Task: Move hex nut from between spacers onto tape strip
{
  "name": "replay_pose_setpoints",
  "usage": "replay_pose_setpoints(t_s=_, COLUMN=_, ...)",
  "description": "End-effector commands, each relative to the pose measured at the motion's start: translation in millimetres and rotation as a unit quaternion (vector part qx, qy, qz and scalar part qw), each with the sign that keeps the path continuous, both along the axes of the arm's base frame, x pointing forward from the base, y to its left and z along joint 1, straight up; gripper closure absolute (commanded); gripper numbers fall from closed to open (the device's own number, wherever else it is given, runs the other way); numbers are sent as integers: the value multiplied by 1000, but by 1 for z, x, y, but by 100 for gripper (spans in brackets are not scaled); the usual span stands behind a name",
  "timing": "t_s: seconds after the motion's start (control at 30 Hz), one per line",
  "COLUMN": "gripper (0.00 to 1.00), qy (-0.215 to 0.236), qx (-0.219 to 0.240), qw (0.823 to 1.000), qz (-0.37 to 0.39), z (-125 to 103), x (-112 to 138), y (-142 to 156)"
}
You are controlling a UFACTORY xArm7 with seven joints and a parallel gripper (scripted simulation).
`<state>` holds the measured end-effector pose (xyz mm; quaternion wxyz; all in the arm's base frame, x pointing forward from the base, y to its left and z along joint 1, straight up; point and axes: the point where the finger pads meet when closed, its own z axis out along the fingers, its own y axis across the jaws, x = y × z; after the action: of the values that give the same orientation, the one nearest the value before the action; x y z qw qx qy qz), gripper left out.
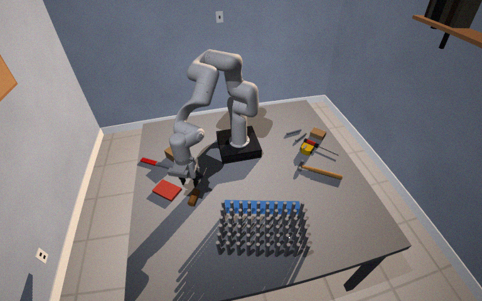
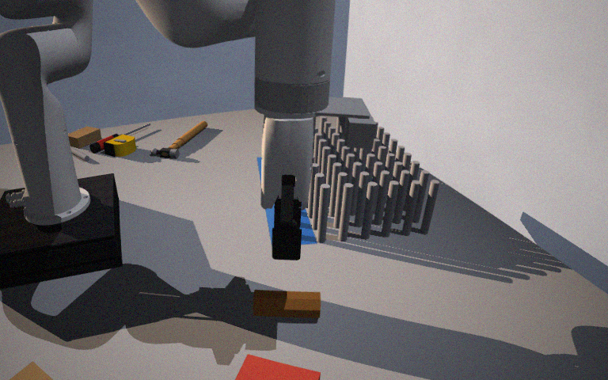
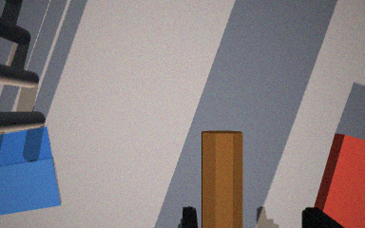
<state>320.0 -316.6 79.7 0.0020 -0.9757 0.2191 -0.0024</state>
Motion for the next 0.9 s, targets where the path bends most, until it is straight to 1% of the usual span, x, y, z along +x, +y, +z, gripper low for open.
replay_pose_setpoints(t_s=0.0, gripper=35, qy=-1, qx=-1, qw=1000, qz=0, z=-1, x=1, y=-1)
replay_pose_setpoints(t_s=0.17, gripper=35, qy=-1, qx=-1, qw=1000, qz=0, z=-14, x=1, y=-1)
replay_pose_setpoints(t_s=0.23, gripper=35, qy=-1, qx=-1, qw=1000, qz=0, z=-14, x=1, y=-1)
replay_pose_setpoints(t_s=0.6, gripper=35, qy=-1, qx=-1, qw=1000, qz=0, z=-53, x=2, y=0)
replay_pose_setpoints(t_s=0.73, gripper=35, qy=-1, qx=-1, qw=1000, qz=0, z=-59, x=2, y=0)
replay_pose_setpoints(t_s=0.87, gripper=35, qy=-1, qx=-1, qw=1000, qz=0, z=-60, x=2, y=0)
